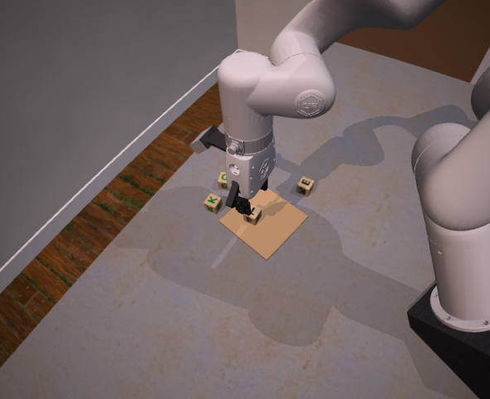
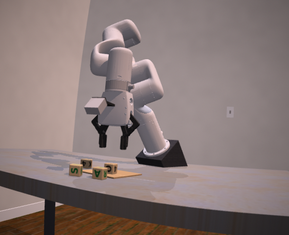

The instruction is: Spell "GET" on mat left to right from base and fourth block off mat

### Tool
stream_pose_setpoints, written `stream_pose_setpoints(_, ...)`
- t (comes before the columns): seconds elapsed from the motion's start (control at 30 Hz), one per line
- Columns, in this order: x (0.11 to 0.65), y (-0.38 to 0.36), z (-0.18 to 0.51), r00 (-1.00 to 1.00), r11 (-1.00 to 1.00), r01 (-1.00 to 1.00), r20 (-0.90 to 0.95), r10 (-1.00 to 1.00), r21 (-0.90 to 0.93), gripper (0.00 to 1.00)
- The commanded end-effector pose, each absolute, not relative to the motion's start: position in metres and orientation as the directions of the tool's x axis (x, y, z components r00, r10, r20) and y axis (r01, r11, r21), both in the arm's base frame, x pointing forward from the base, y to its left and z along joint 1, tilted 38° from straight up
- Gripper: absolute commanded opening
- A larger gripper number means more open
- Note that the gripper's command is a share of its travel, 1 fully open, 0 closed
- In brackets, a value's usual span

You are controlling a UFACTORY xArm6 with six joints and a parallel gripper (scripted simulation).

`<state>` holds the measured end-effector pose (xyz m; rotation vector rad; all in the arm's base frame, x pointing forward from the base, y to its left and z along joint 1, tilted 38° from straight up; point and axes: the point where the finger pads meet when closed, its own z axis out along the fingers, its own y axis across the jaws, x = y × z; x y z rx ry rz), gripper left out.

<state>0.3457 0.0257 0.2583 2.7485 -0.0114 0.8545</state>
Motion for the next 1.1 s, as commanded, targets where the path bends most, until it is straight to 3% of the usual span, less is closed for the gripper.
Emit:
stream_pose_setpoints(0.0,0.349,0.025,0.256,0.825,-0.966,-0.085,0.561,0.070,0.245,0.69)
stream_pose_setpoints(1.07,0.365,0.016,0.233,0.825,-0.966,-0.085,0.561,0.070,0.245,0.69)
